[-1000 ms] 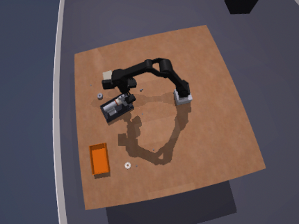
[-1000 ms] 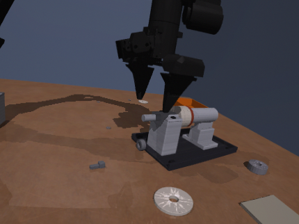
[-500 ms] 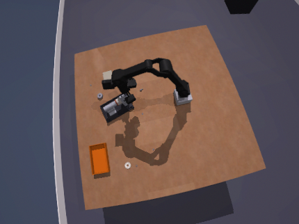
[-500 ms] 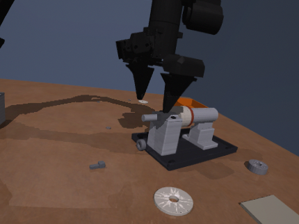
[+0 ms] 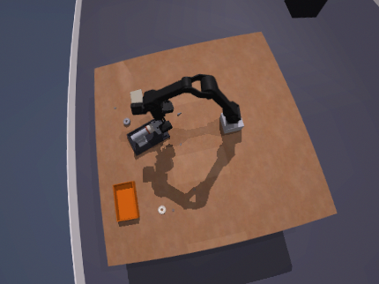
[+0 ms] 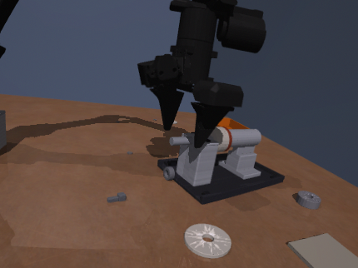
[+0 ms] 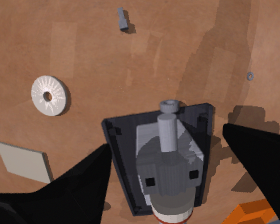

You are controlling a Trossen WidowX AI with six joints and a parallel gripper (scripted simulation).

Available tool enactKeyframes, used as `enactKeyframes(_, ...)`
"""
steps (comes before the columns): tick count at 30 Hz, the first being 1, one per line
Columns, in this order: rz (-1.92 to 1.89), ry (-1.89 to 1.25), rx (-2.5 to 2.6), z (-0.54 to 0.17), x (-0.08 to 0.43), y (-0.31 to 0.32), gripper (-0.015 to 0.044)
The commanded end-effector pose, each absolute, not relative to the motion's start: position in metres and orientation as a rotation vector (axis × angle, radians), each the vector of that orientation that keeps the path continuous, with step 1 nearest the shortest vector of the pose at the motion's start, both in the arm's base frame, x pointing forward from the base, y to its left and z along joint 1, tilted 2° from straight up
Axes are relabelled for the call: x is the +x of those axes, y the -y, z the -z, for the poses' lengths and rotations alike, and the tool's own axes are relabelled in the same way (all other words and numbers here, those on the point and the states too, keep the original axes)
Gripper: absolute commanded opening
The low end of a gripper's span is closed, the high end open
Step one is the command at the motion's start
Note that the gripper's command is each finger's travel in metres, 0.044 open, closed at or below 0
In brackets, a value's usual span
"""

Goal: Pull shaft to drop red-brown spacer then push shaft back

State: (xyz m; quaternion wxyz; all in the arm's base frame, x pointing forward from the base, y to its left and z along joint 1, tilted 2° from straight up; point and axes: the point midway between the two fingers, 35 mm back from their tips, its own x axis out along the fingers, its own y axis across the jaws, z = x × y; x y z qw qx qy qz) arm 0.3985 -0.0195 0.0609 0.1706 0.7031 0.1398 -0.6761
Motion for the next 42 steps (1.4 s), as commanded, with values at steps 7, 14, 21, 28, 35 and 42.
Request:
enactKeyframes(7,1.935,-0.394,1.985,-0.041,0.396,0.021,0.044)
enactKeyframes(14,1.935,-0.394,1.985,-0.039,0.396,0.021,0.044)
enactKeyframes(21,1.935,-0.394,1.985,-0.039,0.396,0.021,0.044)
enactKeyframes(28,1.935,-0.394,1.985,-0.039,0.396,0.021,0.044)
enactKeyframes(35,1.935,-0.394,1.985,-0.039,0.396,0.021,0.044)
enactKeyframes(42,1.935,-0.394,1.985,-0.039,0.396,0.021,0.044)
